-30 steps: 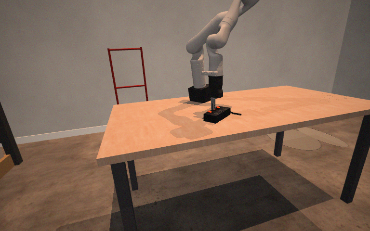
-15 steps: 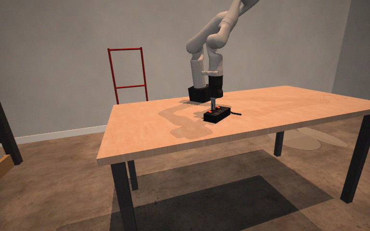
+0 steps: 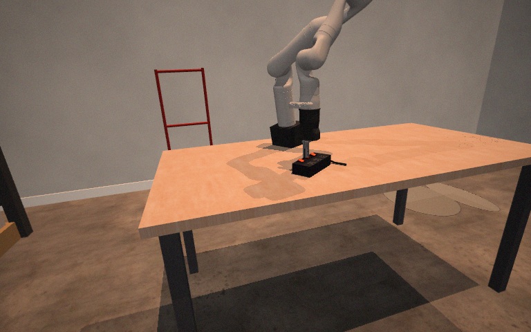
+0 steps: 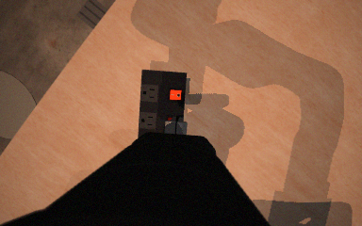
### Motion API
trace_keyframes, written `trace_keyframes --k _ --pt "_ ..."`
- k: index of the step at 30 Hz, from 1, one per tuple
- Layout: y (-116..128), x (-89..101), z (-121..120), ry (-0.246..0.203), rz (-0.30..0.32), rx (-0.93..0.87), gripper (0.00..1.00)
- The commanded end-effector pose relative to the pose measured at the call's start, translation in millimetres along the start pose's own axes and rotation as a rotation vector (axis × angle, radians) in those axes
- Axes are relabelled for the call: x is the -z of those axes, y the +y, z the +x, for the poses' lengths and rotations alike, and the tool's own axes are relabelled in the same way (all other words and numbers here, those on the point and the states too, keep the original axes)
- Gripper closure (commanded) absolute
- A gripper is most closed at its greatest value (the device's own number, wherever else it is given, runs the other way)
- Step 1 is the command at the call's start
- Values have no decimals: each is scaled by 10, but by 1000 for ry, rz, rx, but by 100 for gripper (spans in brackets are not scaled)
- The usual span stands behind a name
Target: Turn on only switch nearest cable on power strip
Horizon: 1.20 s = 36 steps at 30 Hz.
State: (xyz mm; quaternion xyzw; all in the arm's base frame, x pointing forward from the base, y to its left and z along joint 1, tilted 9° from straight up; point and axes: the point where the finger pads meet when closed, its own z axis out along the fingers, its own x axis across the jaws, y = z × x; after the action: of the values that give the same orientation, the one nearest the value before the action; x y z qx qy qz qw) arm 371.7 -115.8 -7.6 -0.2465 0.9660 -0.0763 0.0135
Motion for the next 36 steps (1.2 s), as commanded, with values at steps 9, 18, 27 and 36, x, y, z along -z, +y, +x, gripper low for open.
trace_keyframes --k 9,18,27,36 --pt "-3 -14 1 2 0 0 100" --pt "-3 -12 1 2 0 0 100" --pt "-3 122 1 1 1 0 100" --pt "-2 339 0 1 1 0 100"
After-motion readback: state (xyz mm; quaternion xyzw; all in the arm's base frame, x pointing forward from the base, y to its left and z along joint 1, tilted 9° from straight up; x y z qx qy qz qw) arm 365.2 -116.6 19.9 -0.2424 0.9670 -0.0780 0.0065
